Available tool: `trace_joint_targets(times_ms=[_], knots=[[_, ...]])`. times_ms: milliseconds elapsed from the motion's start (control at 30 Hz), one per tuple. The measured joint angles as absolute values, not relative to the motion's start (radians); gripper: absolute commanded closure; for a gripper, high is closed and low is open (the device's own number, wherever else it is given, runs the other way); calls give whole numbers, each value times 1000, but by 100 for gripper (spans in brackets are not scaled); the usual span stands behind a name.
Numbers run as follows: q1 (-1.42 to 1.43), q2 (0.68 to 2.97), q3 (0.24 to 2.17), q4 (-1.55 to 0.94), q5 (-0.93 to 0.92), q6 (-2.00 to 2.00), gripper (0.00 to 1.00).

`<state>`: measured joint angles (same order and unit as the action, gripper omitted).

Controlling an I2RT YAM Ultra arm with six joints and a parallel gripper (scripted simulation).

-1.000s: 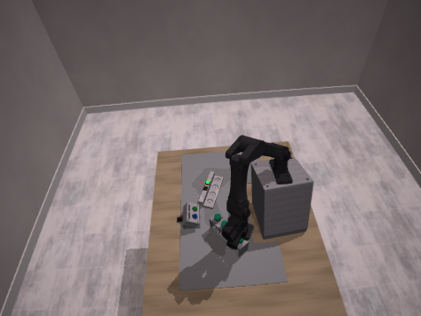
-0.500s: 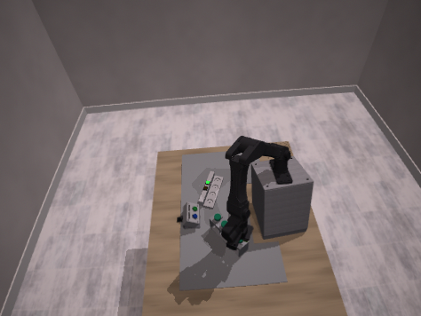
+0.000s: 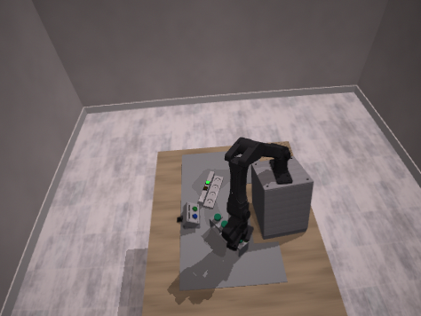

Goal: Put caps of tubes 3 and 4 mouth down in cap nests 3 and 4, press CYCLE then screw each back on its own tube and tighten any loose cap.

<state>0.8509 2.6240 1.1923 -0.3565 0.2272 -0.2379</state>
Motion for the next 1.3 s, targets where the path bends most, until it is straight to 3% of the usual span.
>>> trace_joint_targets(times_ms=[333, 367, 1300], knots=[[849, 2634, 1201, -349, 228, -241, 51], [849, 2634, 1201, -349, 228, -241, 100], [849, 2634, 1203, -349, 227, -73, 100]])
